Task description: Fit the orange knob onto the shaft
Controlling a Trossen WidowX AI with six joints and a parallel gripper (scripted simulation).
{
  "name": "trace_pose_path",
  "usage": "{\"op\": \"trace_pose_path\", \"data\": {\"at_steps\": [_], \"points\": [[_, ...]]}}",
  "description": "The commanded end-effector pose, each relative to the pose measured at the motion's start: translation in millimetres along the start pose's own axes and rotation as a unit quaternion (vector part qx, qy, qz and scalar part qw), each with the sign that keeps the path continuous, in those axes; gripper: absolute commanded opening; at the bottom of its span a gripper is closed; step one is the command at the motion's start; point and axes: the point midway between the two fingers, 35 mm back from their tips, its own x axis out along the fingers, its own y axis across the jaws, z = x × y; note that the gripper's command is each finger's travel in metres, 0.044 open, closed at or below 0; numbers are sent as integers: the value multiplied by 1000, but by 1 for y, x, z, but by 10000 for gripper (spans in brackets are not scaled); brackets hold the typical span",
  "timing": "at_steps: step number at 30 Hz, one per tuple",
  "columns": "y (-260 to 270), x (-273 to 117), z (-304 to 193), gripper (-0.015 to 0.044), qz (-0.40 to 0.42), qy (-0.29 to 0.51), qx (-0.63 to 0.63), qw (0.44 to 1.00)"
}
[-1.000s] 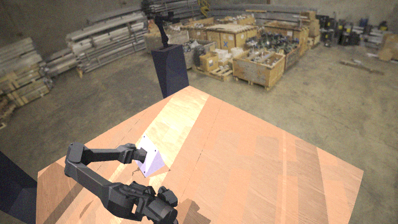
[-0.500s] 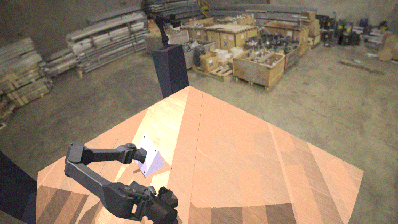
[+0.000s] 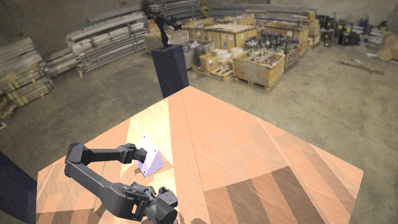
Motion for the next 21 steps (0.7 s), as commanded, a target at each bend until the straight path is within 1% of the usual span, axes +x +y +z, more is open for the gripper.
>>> {"op": "trace_pose_path", "data": {"at_steps": [1, 17, 21], "points": [[-1, 0, 0, 0, 0, 1, -14, 1000], [-1, 11, 2, 0, 0, 1, 39, 999], [-1, 13, 3, 0, 0, 1, 29, 1000]]}}
